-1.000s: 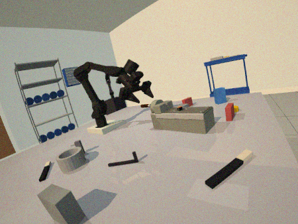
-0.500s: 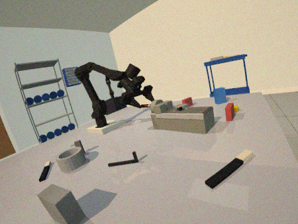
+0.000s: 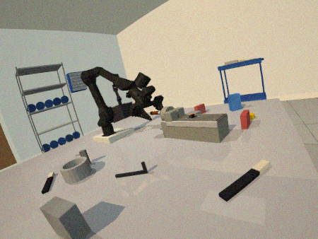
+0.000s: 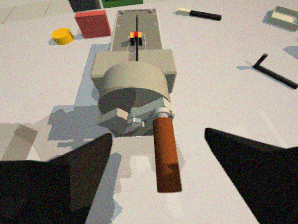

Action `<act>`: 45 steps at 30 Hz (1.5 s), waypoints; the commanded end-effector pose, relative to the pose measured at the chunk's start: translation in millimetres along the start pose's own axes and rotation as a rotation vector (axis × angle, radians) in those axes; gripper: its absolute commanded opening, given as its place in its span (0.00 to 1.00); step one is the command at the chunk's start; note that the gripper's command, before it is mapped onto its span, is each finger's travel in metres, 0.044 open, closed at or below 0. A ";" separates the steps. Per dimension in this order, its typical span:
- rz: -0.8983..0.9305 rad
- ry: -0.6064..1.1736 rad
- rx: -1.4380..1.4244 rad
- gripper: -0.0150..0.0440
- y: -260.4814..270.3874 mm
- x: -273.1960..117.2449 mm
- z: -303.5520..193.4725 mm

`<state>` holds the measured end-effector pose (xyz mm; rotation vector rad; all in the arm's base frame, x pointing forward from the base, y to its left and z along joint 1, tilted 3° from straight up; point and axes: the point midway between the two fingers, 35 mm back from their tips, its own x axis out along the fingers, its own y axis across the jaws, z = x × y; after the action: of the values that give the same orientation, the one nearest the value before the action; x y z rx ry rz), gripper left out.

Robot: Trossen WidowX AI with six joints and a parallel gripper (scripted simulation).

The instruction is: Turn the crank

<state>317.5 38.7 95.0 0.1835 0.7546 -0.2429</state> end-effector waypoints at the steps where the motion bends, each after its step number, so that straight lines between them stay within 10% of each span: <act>1: -0.009 0.008 -0.001 0.91 -2.0 2.9 -5.2; 16: -0.009 0.008 -0.001 0.25 -2.0 2.9 -5.2; 45: -0.009 0.008 -0.002 0.25 -7.2 9.6 -11.1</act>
<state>315.7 36.4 86.1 0.1821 0.7543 -0.2438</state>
